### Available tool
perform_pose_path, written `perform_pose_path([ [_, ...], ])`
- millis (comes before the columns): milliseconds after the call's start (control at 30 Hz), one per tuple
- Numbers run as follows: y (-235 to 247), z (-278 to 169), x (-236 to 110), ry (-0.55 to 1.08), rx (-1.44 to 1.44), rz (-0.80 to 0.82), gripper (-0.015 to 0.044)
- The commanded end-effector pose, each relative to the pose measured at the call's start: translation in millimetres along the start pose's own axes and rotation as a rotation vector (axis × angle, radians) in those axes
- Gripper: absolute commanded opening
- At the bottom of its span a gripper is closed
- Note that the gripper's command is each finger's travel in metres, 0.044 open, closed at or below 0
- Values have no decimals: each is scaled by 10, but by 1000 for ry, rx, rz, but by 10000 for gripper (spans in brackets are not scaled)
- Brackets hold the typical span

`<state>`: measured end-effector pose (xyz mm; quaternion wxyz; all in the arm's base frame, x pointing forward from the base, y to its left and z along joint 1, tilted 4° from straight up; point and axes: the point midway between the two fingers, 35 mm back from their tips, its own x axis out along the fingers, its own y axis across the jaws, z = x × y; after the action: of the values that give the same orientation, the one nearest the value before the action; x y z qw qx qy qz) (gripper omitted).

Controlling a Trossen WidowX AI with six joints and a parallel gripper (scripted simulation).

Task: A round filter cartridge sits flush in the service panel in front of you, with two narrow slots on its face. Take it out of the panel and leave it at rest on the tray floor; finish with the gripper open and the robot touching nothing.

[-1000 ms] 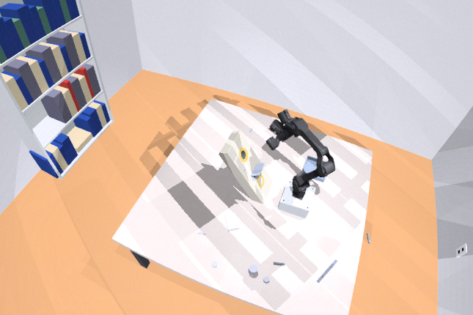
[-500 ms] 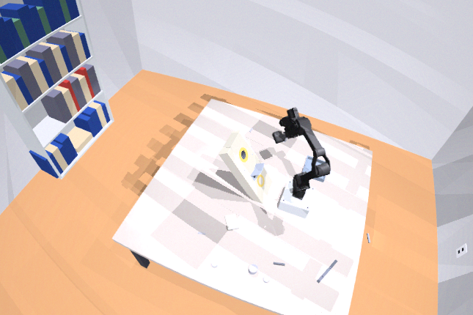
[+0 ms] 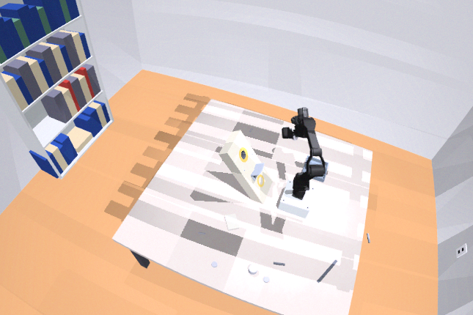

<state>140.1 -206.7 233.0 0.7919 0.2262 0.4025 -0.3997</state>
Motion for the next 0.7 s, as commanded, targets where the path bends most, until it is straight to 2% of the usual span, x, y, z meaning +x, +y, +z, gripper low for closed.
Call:
perform_pose_path([
  [0, -143, 0, 15, -4, 62, -40, 0],
  [167, -220, -15, 74, -4, 88, -56, 0],
  [667, -947, -340, 575, -2, 312, -195, 0],
])
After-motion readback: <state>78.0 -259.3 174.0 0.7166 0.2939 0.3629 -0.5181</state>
